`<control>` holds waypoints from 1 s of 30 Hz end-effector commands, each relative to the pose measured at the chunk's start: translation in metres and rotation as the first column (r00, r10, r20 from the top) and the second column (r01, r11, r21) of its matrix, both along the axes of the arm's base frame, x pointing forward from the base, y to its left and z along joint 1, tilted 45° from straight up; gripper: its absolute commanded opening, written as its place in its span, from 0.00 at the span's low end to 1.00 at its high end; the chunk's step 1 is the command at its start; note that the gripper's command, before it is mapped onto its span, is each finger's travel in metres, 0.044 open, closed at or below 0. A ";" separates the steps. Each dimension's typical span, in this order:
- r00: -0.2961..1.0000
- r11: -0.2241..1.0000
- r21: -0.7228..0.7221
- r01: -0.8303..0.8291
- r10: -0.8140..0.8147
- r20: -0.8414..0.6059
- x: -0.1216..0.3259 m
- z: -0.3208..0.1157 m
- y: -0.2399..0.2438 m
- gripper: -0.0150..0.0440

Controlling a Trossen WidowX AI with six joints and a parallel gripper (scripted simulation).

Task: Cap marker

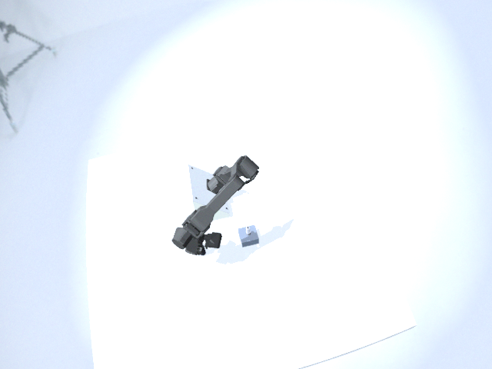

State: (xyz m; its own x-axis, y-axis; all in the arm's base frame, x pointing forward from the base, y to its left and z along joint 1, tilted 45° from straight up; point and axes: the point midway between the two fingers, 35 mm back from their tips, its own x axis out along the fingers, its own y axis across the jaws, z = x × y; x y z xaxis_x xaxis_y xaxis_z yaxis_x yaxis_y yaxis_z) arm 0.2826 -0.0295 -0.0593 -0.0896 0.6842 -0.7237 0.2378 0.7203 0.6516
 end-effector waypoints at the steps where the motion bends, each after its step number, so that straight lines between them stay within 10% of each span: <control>1: 1.000 1.000 0.004 0.006 -0.006 -0.006 -0.002 -0.006 0.006 0.67; 22: 1.000 1.000 0.007 0.005 -0.005 -0.006 -0.006 -0.027 0.028 0.67; 30: 1.000 1.000 0.007 0.005 -0.005 -0.006 -0.007 -0.027 0.027 0.41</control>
State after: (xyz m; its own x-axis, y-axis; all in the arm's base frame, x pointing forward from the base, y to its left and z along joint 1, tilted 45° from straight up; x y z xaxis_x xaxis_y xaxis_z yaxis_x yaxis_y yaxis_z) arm 0.2764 -0.0027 -0.0863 -0.0915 0.6877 -0.7202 0.2405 0.7171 0.6541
